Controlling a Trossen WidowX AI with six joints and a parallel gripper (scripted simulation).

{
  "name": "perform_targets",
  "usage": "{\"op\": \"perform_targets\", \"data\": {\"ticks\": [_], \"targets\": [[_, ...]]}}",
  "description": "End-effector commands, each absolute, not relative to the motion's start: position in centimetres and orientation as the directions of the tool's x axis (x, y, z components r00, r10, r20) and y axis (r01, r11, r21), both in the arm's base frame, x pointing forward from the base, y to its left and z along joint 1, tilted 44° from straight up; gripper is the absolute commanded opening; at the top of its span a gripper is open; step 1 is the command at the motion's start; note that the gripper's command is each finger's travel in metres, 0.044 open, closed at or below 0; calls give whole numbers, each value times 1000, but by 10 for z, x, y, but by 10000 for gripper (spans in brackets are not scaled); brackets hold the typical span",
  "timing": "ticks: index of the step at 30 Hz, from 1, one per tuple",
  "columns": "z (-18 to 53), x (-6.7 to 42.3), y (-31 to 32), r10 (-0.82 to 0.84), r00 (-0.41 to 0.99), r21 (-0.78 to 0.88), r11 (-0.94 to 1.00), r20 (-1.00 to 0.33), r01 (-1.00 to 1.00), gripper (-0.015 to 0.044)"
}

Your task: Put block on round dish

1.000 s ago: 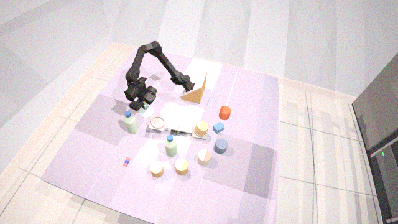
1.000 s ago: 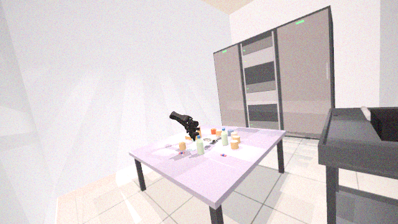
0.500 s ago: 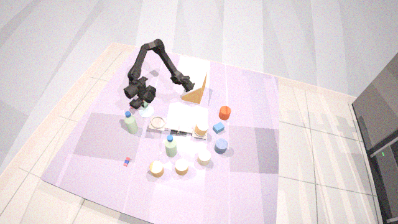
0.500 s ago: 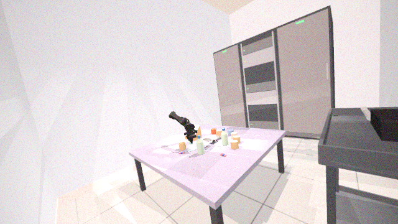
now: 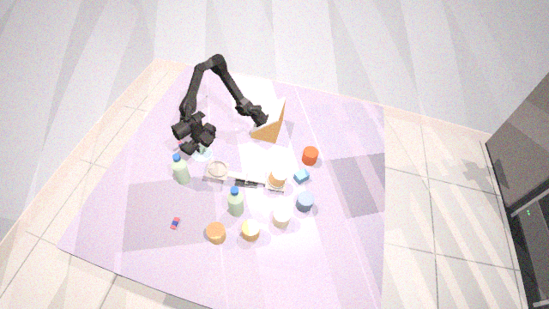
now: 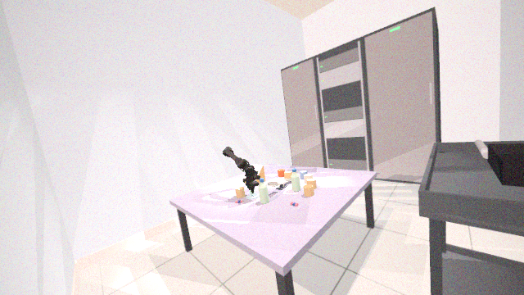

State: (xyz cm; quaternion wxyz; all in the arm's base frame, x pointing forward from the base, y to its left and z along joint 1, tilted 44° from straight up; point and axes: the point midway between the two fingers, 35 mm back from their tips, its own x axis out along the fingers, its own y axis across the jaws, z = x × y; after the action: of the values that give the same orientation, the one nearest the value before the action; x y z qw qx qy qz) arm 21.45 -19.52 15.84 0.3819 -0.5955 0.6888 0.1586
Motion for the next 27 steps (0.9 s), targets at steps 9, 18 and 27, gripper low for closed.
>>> {"op": "perform_targets", "data": {"ticks": [9,18,27], "targets": [[145,215,-207,-697,1,-233,238,-717,-943,0],[147,214,-206,-700,0,-236,240,-715,-942,157],[147,214,-206,-700,0,-236,240,-715,-942,394]]}}
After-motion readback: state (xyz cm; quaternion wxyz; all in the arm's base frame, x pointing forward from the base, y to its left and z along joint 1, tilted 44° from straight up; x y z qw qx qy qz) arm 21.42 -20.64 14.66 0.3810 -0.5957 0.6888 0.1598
